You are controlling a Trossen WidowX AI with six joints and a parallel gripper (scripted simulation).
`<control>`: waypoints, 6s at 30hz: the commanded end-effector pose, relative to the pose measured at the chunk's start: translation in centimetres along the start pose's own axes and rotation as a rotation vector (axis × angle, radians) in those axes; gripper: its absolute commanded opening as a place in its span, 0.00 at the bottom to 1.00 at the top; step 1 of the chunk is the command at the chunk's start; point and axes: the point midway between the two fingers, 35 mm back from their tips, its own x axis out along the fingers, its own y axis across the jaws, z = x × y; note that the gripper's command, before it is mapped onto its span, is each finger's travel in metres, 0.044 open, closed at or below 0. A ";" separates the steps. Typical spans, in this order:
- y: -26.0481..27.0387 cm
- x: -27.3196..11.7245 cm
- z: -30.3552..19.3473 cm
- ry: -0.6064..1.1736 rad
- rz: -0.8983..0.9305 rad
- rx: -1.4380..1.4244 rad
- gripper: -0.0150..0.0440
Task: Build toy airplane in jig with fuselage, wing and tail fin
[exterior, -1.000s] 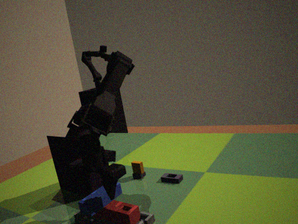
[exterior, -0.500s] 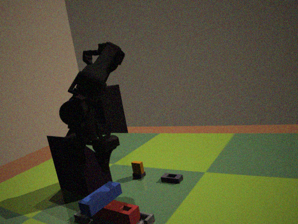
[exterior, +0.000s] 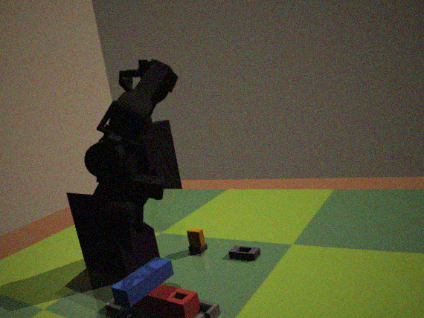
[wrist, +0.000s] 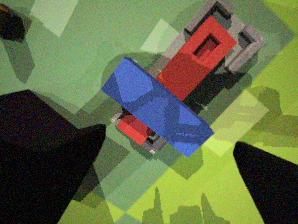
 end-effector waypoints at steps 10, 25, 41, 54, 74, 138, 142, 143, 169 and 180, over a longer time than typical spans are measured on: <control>0.1 -0.1 0.0 0.006 0.003 0.581 1.00; 10.9 -1.1 7.8 0.016 -0.032 0.597 1.00; 25.4 0.3 8.6 0.006 0.015 0.585 1.00; 25.6 6.1 8.7 0.005 0.017 0.585 1.00; 25.4 9.7 8.7 0.007 0.013 0.583 1.00; 24.6 8.3 8.9 0.010 -0.026 0.576 0.25; 24.4 7.2 8.9 0.014 -0.029 0.577 0.25; 24.4 6.9 8.9 0.015 -0.029 0.577 0.25; 25.4 -0.5 8.6 0.006 0.014 0.586 0.25; 23.6 -0.5 9.3 0.019 0.001 0.612 0.25</control>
